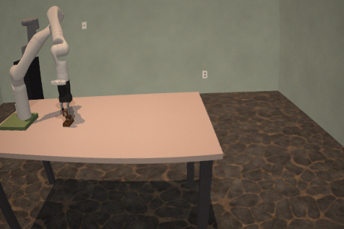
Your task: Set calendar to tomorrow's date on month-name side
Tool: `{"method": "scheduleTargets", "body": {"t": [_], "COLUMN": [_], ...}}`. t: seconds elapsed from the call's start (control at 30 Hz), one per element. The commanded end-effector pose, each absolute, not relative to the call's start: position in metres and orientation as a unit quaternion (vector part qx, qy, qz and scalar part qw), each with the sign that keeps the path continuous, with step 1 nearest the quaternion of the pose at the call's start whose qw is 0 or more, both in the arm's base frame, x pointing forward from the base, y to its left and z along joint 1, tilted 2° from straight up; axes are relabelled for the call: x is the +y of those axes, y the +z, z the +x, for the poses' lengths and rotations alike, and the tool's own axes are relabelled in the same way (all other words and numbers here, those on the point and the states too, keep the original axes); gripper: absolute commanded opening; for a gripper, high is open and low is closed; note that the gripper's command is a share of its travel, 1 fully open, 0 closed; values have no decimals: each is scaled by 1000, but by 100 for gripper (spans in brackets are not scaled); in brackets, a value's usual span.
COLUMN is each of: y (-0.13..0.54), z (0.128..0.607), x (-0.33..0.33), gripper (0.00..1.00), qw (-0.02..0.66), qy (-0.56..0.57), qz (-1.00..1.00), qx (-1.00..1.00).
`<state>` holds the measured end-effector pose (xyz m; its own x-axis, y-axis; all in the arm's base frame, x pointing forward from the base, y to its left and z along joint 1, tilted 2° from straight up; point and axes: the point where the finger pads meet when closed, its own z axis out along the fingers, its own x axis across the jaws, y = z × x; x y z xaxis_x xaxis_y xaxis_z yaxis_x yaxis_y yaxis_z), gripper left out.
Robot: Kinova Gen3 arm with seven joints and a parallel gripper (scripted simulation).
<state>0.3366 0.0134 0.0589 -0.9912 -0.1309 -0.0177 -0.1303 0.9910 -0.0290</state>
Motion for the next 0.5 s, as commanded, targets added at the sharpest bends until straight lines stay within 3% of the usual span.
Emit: {"method": "scheduleTargets", "body": {"t": [0.0, 0.47], "y": [54, 51], "z": [335, 335], "x": [9, 9], "gripper": [60, 60], "qw": [6, 6], "qy": [-17, -17], "qz": [-60, -60], "qx": [998, 998]}}
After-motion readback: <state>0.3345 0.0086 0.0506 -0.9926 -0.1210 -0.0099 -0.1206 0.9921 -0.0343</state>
